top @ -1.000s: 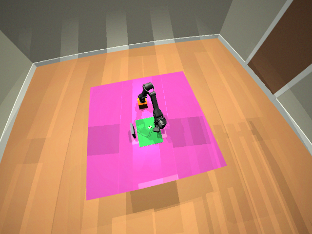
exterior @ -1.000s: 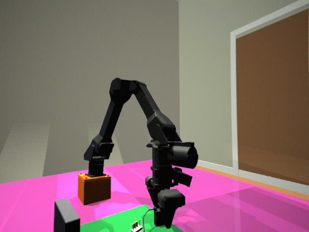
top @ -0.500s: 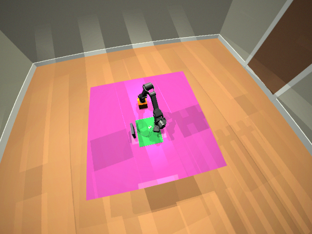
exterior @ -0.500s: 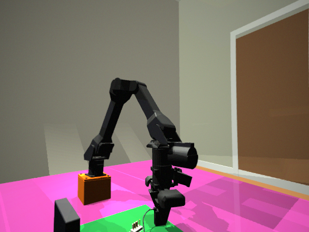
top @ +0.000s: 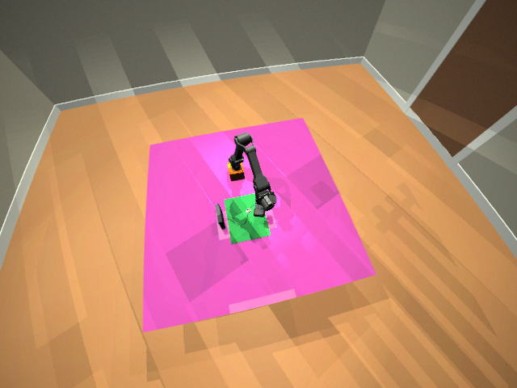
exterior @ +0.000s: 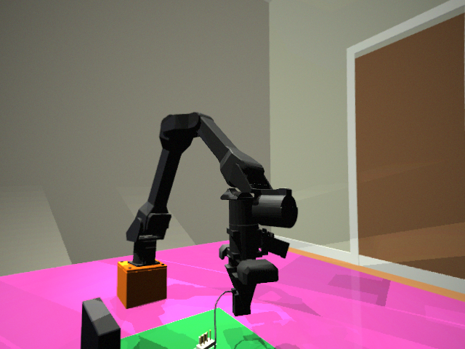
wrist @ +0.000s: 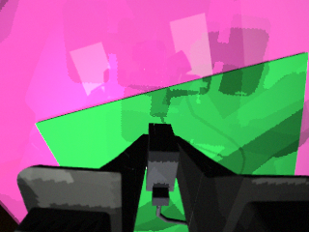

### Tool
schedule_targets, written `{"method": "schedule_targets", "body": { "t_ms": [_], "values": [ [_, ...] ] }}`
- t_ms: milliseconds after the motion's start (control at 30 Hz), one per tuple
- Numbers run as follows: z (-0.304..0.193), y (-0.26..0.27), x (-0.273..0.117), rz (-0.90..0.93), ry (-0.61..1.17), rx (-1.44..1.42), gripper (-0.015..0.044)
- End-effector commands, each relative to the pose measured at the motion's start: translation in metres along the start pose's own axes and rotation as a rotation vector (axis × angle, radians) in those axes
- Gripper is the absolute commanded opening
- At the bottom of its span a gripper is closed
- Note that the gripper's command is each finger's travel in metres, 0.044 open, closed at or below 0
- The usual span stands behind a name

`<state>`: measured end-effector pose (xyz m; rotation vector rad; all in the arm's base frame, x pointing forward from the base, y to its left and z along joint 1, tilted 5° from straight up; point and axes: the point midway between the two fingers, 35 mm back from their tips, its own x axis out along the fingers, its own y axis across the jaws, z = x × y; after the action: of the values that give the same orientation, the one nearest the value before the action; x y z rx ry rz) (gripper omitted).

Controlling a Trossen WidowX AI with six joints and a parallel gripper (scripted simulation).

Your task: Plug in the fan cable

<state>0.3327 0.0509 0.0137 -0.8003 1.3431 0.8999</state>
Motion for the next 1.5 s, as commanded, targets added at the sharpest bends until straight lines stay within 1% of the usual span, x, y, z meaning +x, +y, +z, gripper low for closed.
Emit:
{"method": "schedule_targets", "body": {
  "t_ms": [0, 100, 667, 1467],
  "values": [
    [0.0, 0.001, -0.006, 0.009, -0.001, -0.005, 0.0],
    [-0.006, -0.001, -0.006, 0.009, -0.001, -0.053, 0.0],
    [-0.077, -0.008, -0.004, 0.01, 0.003, -0.601, 0.0],
    [-0.073, -0.003, -0.005, 0.01, 0.002, -0.614, 0.0]
  ]
}}
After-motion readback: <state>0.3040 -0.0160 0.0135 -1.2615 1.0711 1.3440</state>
